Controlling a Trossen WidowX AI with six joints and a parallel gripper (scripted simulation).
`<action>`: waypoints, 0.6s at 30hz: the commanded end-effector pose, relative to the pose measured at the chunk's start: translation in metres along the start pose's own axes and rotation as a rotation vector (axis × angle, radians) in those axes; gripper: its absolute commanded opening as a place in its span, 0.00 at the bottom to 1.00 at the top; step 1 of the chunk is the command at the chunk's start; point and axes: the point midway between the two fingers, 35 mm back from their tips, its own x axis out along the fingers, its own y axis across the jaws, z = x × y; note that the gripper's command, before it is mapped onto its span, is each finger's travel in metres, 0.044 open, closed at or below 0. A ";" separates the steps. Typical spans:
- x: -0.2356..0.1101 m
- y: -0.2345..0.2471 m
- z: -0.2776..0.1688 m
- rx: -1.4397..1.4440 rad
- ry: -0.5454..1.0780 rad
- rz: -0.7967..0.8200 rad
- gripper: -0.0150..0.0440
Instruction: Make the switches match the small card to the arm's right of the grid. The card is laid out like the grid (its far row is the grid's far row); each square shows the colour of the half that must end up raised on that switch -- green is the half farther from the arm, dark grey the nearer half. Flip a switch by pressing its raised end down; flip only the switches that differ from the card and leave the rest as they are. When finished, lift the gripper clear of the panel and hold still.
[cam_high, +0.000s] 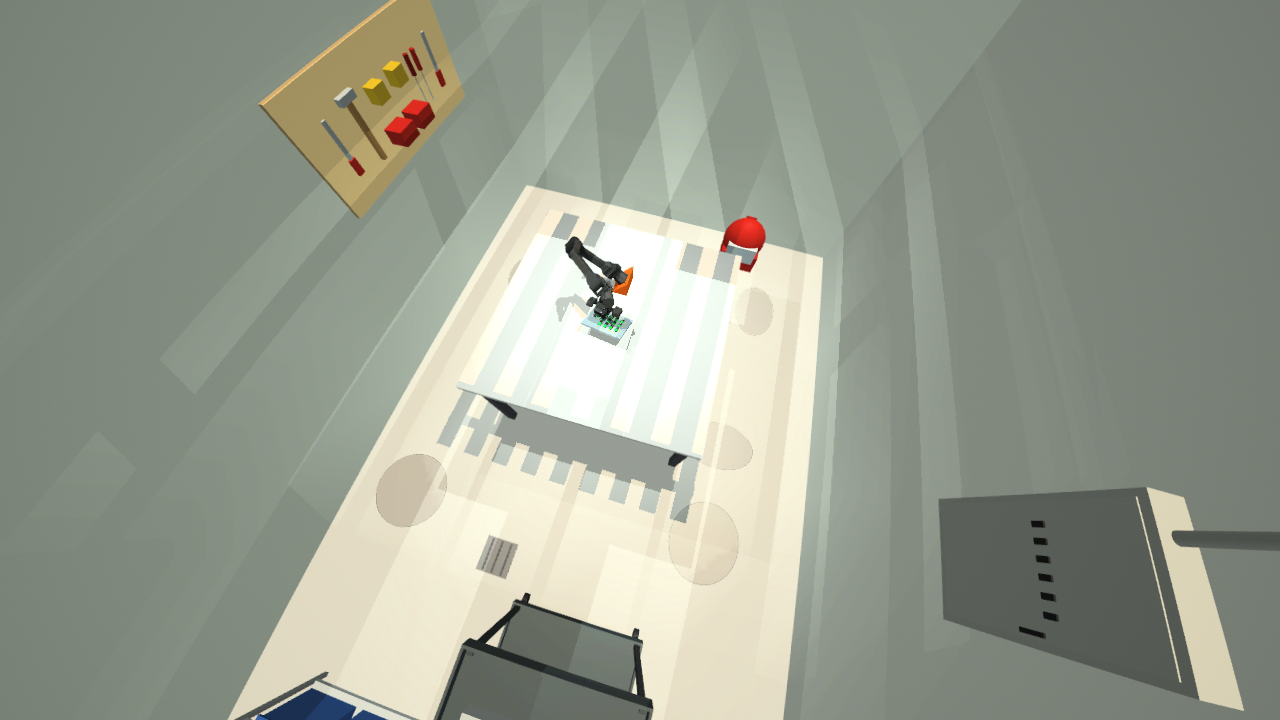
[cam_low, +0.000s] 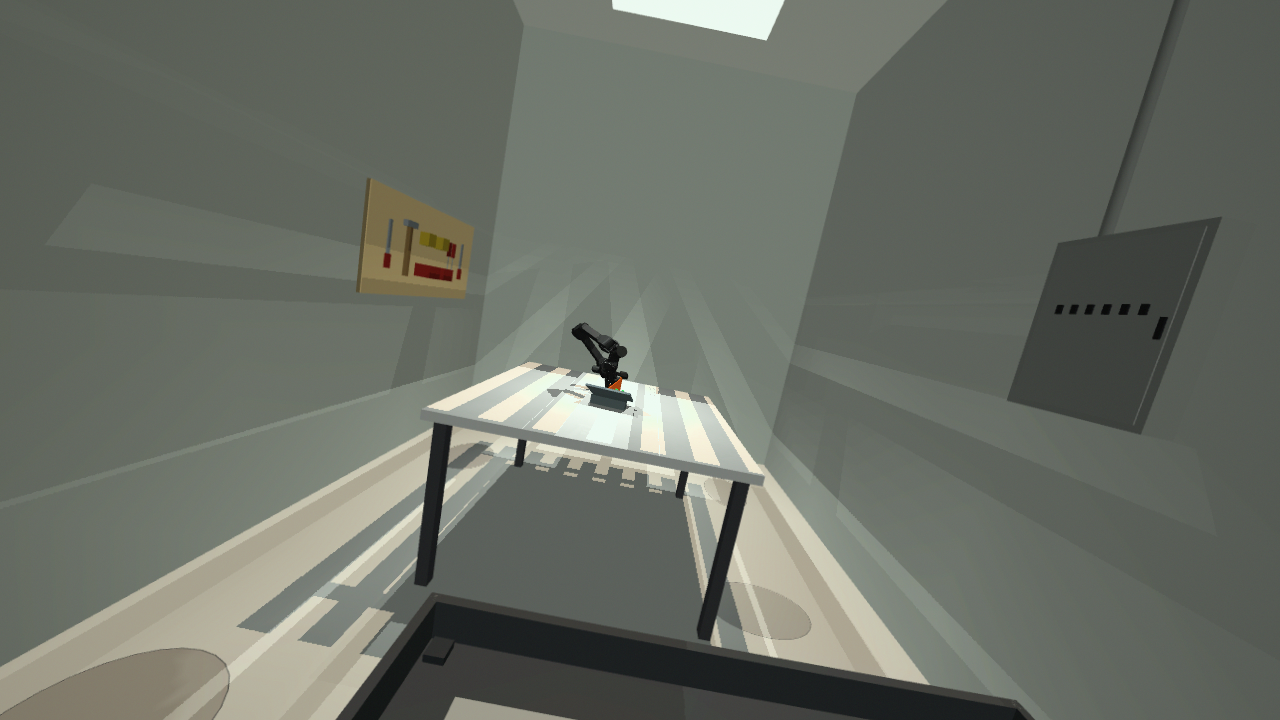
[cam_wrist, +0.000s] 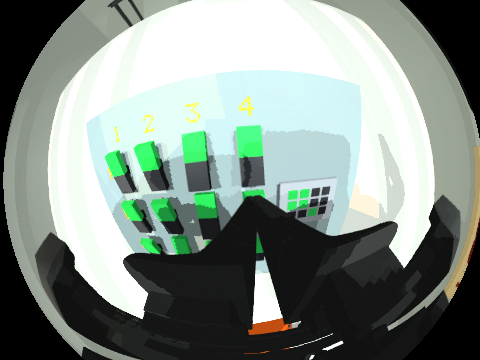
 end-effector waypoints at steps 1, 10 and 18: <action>0.002 0.000 -0.002 -0.009 0.003 -0.005 0.25; 0.003 0.000 -0.002 -0.009 0.003 -0.005 0.25; 0.004 0.000 -0.002 -0.009 0.003 -0.005 0.25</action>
